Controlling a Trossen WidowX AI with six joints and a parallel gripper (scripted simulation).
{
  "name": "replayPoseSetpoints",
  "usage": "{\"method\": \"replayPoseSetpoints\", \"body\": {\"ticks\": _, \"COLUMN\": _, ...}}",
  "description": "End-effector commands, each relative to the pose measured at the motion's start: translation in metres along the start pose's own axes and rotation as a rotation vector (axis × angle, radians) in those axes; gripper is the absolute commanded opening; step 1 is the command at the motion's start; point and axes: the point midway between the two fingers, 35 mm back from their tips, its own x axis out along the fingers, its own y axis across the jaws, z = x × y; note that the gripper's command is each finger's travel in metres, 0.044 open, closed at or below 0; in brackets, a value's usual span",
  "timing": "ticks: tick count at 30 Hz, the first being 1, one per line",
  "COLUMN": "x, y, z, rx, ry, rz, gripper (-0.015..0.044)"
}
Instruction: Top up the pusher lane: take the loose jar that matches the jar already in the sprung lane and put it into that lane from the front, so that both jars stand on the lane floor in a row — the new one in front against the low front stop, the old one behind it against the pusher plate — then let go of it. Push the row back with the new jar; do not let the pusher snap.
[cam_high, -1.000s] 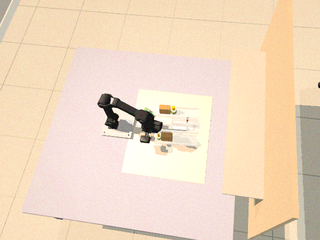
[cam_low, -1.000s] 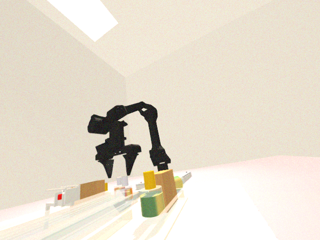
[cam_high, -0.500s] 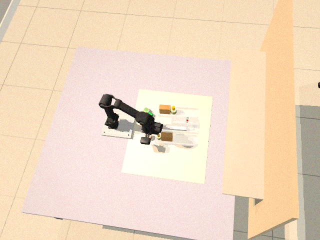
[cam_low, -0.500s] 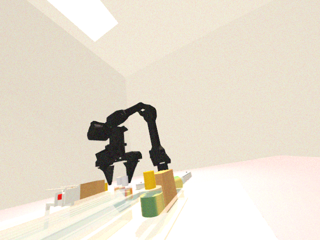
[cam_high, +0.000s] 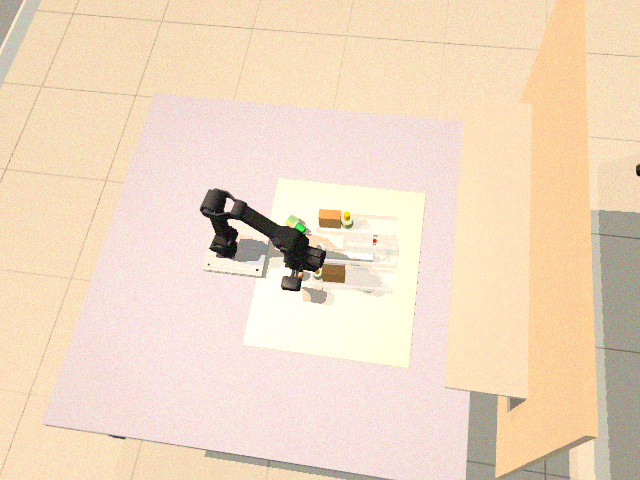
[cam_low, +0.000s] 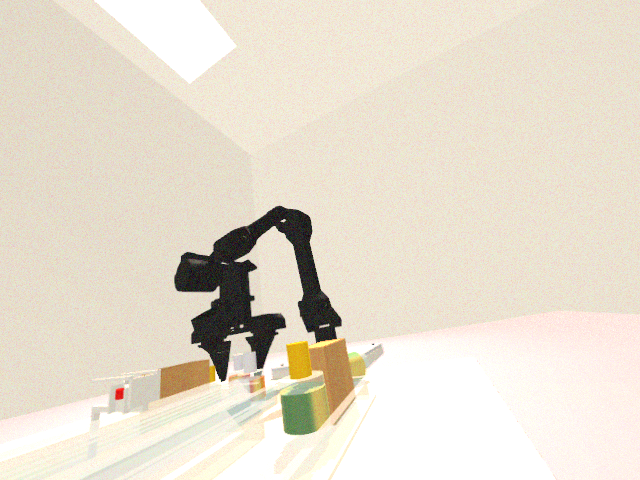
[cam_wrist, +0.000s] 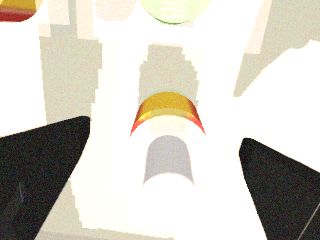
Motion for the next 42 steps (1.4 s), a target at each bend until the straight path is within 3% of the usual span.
{"method": "replayPoseSetpoints", "body": {"ticks": 1, "x": 0.001, "y": 0.0, "z": 0.0, "rx": -0.005, "ry": 0.001, "rz": -0.003, "gripper": 0.0309}}
{"method": "replayPoseSetpoints", "body": {"ticks": 6, "x": 0.001, "y": 0.0, "z": 0.0, "rx": -0.005, "ry": 0.001, "rz": -0.003, "gripper": 0.0177}}
{"method": "replayPoseSetpoints", "body": {"ticks": 13, "x": 0.001, "y": 0.0, "z": 0.0, "rx": -0.005, "ry": 0.001, "rz": -0.003, "gripper": 0.0131}}
{"method": "replayPoseSetpoints", "body": {"ticks": 18, "x": -0.012, "y": -0.001, "z": 0.003, "rx": -0.005, "ry": 0.001, "rz": -0.003, "gripper": 0.0}}
{"method": "replayPoseSetpoints", "body": {"ticks": 35, "x": -0.102, "y": 0.003, "z": 0.004, "rx": -0.005, "ry": 0.0, "rz": -0.003, "gripper": 0.0}}
{"method": "replayPoseSetpoints", "body": {"ticks": 42, "x": -0.097, "y": 0.015, "z": 0.008, "rx": -0.012, "ry": 0.0, "rz": -0.001, "gripper": 0.0}}
